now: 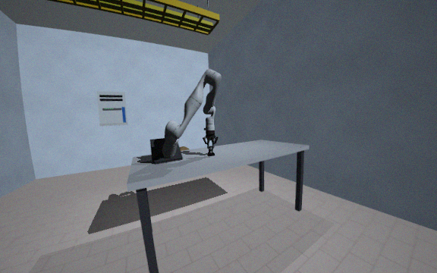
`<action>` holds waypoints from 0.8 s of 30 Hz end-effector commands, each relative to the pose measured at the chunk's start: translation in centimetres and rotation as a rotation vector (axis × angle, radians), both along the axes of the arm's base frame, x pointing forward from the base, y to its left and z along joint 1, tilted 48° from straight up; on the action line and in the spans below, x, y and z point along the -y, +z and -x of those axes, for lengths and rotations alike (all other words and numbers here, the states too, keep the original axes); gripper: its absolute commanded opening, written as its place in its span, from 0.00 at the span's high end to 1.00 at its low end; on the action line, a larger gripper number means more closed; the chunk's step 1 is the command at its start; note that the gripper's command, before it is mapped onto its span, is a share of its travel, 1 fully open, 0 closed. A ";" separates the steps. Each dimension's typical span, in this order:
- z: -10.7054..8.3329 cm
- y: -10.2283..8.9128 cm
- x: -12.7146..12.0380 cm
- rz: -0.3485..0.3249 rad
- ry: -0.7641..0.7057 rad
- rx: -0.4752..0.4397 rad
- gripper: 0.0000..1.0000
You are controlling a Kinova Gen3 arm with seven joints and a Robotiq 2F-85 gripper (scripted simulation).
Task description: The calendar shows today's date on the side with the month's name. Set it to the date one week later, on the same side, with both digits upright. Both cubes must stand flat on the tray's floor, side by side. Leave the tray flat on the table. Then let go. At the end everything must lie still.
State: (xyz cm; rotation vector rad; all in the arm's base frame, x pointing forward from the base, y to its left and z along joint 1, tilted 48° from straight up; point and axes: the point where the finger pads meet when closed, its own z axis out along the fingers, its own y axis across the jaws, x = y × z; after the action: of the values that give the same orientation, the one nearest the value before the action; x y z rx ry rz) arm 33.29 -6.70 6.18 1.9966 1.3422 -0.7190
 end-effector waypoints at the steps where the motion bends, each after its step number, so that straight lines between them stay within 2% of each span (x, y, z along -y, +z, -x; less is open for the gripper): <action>1: -1.0 1.5 -2.0 -0.015 0.015 0.023 0.72; 4: -1.1 2.6 -3.3 -0.015 0.015 0.023 0.72; 11: -1.2 3.8 -4.5 -0.015 0.015 0.023 0.72; 24: -1.2 3.9 -4.7 -0.015 0.015 0.023 0.72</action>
State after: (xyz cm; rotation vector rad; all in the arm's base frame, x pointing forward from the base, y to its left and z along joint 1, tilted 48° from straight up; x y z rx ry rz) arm 34.46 -2.09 10.08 1.9986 1.3506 -0.6806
